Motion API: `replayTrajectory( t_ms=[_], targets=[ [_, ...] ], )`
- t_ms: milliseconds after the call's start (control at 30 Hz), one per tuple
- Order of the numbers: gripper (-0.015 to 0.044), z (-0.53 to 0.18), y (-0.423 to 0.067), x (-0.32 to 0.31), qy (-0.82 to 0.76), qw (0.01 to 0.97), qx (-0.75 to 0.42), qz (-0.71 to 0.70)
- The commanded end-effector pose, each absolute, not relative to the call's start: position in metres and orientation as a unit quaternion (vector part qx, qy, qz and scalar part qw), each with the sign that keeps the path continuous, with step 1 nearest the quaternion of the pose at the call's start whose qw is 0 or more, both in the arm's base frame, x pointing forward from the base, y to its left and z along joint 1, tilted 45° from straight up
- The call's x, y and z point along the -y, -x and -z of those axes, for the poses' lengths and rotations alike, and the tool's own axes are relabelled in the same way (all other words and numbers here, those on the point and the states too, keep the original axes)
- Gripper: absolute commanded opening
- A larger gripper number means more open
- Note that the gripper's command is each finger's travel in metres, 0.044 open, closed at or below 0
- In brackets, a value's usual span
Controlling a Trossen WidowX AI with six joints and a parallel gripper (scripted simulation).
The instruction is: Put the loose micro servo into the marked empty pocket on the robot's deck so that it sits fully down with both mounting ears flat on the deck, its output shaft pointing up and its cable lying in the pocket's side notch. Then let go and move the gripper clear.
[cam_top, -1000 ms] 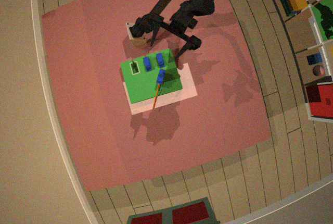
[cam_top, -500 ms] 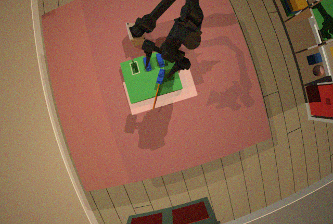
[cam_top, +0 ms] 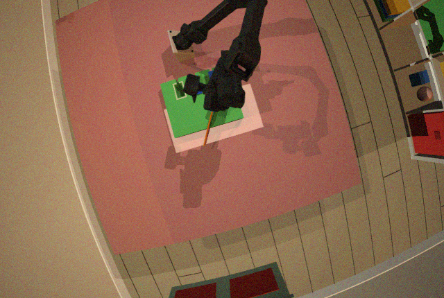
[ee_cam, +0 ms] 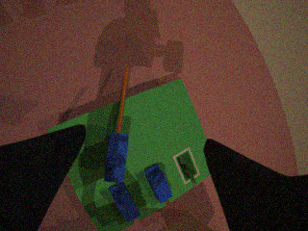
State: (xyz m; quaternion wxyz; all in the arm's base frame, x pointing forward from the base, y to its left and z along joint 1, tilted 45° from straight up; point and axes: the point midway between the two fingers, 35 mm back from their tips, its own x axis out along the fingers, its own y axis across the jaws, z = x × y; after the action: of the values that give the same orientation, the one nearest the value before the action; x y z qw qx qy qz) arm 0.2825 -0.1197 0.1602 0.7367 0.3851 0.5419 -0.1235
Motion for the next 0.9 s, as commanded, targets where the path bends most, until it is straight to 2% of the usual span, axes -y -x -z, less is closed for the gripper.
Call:
replayTrajectory(
  t_ms=[0,467,867],
  targets=[
    [0.0440,-0.143,-0.286,0.104,-0.407,0.701,-0.580,0.079],
    [0.0440,-0.104,-0.291,0.058,-0.486,0.568,-0.663,-0.037],
    [0.0440,-0.085,-0.294,0.040,-0.487,0.567,-0.663,-0.039]
  ],
)
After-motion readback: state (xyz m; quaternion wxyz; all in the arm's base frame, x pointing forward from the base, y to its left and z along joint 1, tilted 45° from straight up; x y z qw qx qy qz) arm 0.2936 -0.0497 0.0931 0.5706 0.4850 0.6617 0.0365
